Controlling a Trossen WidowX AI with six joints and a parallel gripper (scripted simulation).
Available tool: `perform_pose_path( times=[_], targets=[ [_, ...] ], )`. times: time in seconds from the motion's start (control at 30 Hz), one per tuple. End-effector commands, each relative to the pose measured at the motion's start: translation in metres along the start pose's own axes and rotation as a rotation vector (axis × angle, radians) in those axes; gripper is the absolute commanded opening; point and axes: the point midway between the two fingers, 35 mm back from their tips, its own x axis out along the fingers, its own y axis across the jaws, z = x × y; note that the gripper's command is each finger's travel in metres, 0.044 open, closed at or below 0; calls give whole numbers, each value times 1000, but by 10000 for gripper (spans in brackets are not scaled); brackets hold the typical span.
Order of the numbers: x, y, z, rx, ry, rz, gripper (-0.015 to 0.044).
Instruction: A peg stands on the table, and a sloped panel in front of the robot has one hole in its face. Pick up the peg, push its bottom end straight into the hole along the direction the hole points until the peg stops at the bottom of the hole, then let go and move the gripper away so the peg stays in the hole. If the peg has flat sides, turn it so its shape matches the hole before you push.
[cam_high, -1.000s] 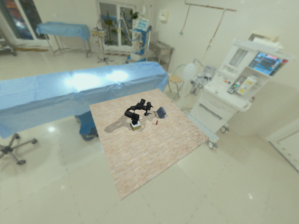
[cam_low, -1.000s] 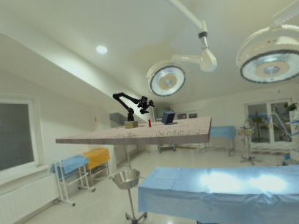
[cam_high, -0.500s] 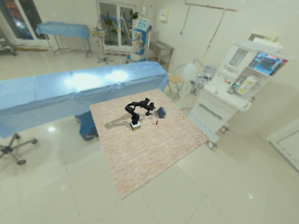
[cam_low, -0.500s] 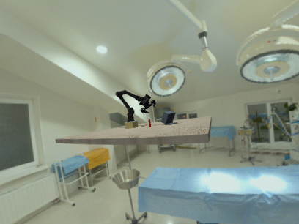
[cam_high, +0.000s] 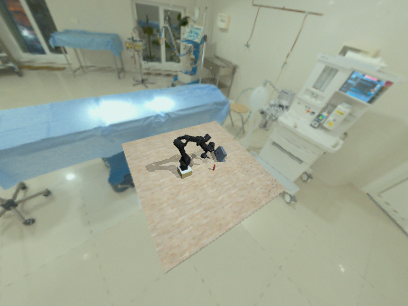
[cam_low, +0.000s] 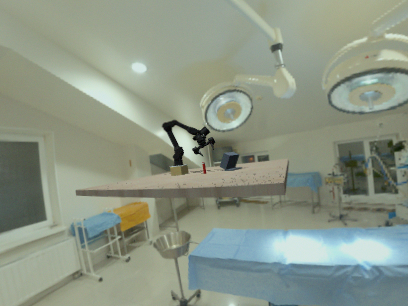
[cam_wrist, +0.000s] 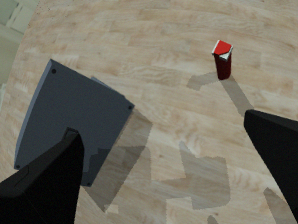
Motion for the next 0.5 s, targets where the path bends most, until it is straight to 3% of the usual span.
perform_pose_path(
  times=[0.0,0.47],
  targets=[
    [9,-2,4,33,44,-68,440],
    [32,-12,22,157,167,-259,440]
  ],
)
